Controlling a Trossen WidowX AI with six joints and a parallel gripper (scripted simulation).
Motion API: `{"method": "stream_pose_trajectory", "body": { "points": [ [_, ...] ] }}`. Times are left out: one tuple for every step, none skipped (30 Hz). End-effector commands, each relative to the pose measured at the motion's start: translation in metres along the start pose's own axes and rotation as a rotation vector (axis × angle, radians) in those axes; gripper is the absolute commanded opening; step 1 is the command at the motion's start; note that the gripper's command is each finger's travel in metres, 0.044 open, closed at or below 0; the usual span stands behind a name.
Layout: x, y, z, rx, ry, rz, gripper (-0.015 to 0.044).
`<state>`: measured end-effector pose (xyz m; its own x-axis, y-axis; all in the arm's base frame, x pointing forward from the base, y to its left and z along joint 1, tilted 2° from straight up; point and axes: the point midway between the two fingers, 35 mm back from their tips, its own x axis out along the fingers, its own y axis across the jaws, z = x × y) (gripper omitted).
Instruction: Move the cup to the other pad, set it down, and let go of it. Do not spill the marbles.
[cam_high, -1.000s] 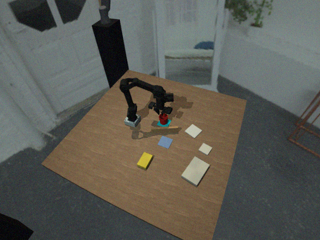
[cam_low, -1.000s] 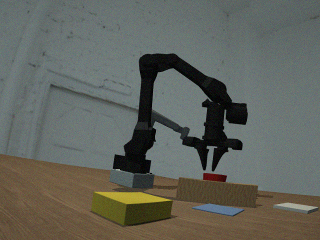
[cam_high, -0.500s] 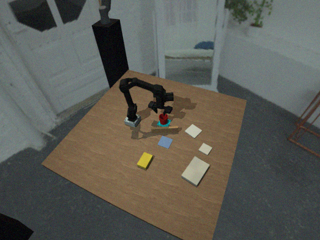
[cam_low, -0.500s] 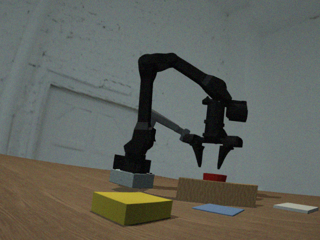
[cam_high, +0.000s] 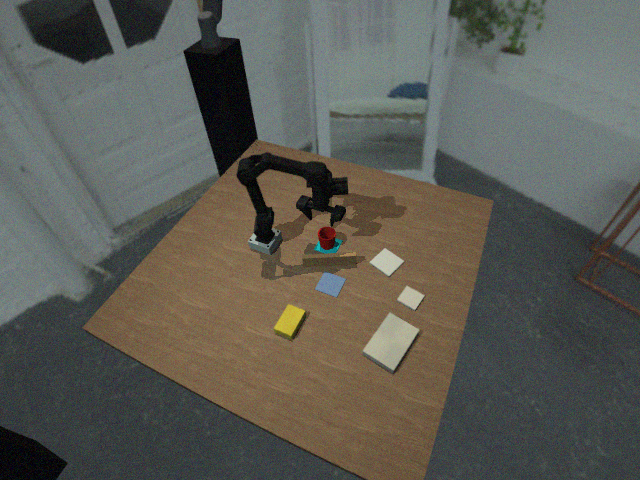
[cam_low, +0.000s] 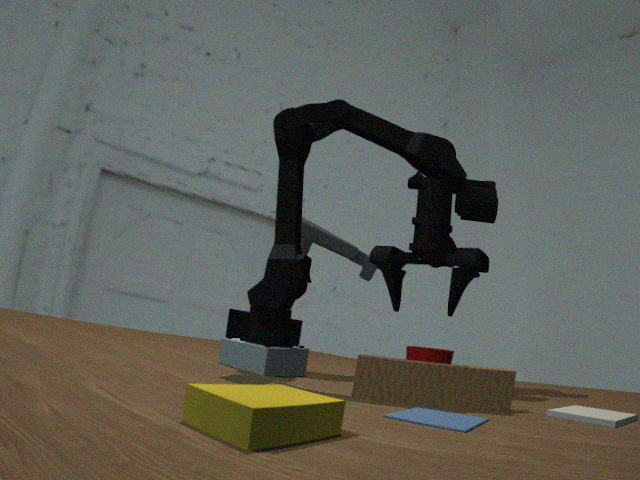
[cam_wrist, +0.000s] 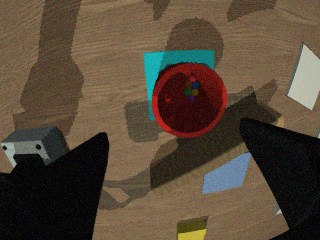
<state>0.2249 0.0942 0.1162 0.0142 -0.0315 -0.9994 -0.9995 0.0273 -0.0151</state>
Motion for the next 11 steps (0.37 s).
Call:
{"method": "stream_pose_trajectory", "body": {
  "points": [
    [-0.011,0.0,0.0,0.006,-0.002,0.0,0.044],
    [-0.014,0.0,0.0,0.006,-0.002,0.0,0.044],
    [-0.017,0.0,0.0,0.006,-0.002,0.0,0.044],
    [-0.021,0.0,0.0,0.007,-0.002,0.0,0.044],
    [-0.024,0.0,0.0,0.007,-0.002,-0.001,0.044],
    [-0.026,0.0,0.0,0.007,-0.002,-0.001,0.044],
    [-0.028,0.0,0.0,0.007,-0.002,-0.001,0.044],
    [-0.028,0.0,0.0,0.007,-0.002,-0.001,0.044],
    [-0.024,-0.001,0.0,0.002,-0.001,-0.003,0.044],
    [-0.024,-0.001,0.0,0.002,-0.001,-0.003,0.044],
    [-0.024,-0.001,0.0,0.002,-0.001,-0.003,0.044]
  ]
}}
